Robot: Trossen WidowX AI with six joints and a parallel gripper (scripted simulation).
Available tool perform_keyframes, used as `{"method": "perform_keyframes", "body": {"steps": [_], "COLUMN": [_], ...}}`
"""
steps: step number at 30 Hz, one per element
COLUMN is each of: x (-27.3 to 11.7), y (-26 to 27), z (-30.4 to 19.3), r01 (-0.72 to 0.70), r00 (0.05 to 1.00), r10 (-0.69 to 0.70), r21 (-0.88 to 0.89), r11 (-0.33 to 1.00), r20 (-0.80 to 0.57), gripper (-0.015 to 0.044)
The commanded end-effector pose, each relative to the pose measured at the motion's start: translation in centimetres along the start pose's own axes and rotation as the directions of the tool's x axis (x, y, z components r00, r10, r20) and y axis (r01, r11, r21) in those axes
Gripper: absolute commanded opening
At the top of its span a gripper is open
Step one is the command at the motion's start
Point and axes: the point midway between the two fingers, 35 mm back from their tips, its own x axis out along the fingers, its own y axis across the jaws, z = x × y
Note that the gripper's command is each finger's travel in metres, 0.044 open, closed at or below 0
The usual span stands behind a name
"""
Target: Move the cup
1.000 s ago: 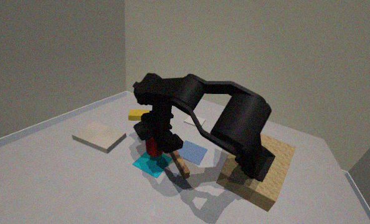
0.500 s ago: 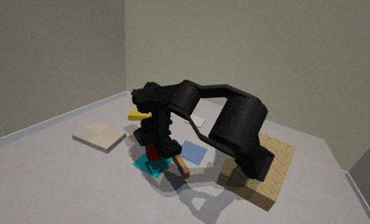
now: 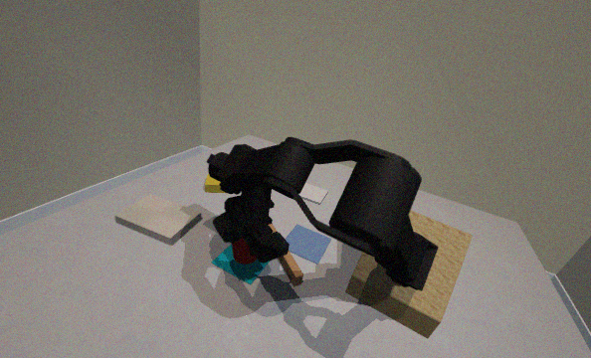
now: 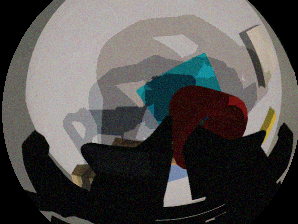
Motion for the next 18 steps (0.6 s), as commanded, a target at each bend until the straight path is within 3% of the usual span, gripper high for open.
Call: {"method": "perform_keyframes", "body": {"steps": [1, 15, 18], "x": [0.54, 0.37, 0.37], "y": [0.05, 0.05, 0.05], "z": [0.02, 0.01, 0.01], "r01": [-0.002, -0.001, -0.001], "r00": [1.000, 1.000, 1.000], "r10": [0.002, 0.001, 0.001], "r21": [0.004, 0.000, 0.000], "r11": [1.000, 1.000, 1.000], "r20": [0.004, 0.000, 0.000], "gripper": [0.0000, 0.0000, 0.0079]}}
